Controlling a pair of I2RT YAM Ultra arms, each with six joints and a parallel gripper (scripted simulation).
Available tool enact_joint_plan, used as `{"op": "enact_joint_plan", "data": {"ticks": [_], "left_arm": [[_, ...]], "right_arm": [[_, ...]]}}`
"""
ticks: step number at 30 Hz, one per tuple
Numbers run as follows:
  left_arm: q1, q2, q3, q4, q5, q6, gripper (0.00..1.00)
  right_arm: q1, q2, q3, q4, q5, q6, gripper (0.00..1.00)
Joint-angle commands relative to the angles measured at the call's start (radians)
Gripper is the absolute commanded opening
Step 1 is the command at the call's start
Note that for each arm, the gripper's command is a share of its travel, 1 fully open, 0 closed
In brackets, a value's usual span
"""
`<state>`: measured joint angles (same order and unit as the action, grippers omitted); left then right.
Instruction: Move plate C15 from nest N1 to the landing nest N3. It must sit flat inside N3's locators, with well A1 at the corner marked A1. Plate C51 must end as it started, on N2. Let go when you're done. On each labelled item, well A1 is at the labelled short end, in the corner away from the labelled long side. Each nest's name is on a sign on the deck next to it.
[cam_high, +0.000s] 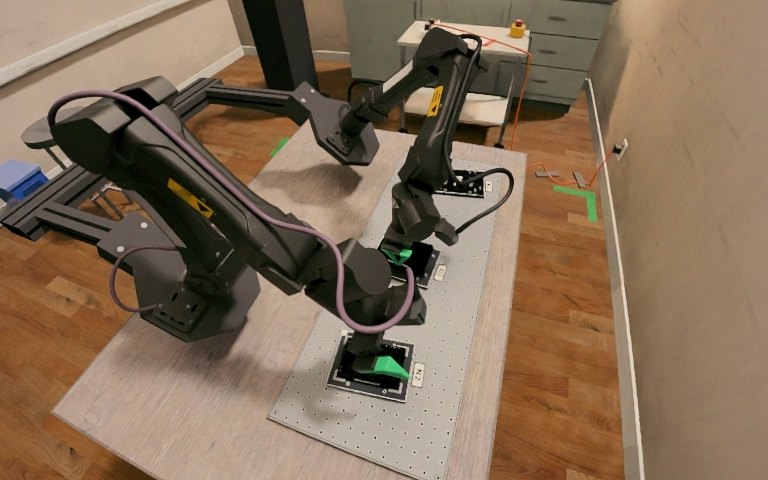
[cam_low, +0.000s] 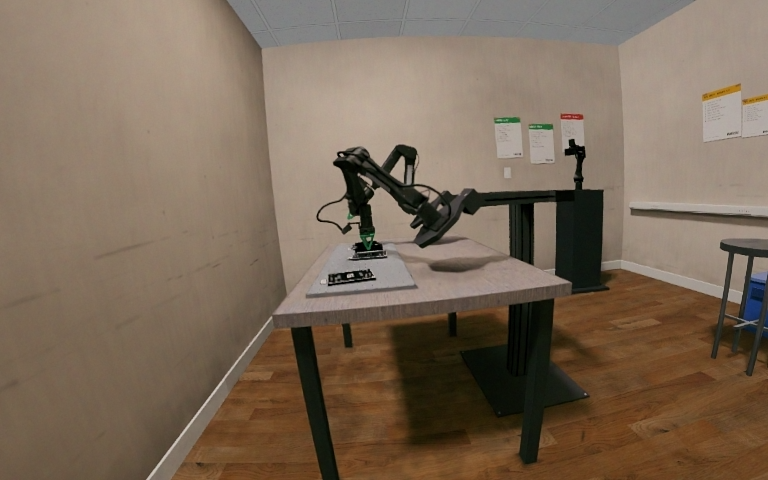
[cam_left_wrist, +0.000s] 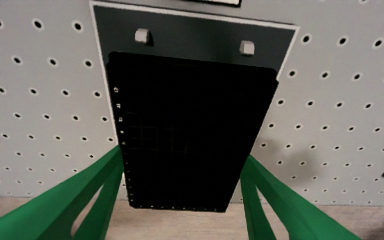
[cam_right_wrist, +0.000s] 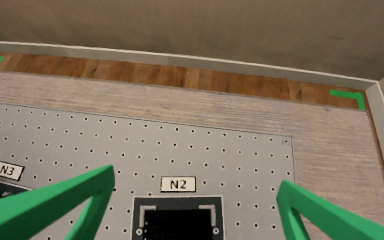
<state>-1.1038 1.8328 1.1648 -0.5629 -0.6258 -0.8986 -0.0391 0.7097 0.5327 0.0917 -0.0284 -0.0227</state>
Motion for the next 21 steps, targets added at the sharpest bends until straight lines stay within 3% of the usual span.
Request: {"op": "enact_joint_plan", "data": {"ticks": [1, 21], "left_arm": [[-0.011, -0.006, -0.028, 0.063, -0.019, 0.021, 0.79], [0.041, 0.063, -0.058, 0.140, -0.012, 0.058, 0.79]], "right_arm": [[-0.003, -0.017, 0.005, 0.002, -0.005, 0.001, 1.00], [-0.003, -0.017, 0.005, 0.002, -0.005, 0.001, 1.00]]}}
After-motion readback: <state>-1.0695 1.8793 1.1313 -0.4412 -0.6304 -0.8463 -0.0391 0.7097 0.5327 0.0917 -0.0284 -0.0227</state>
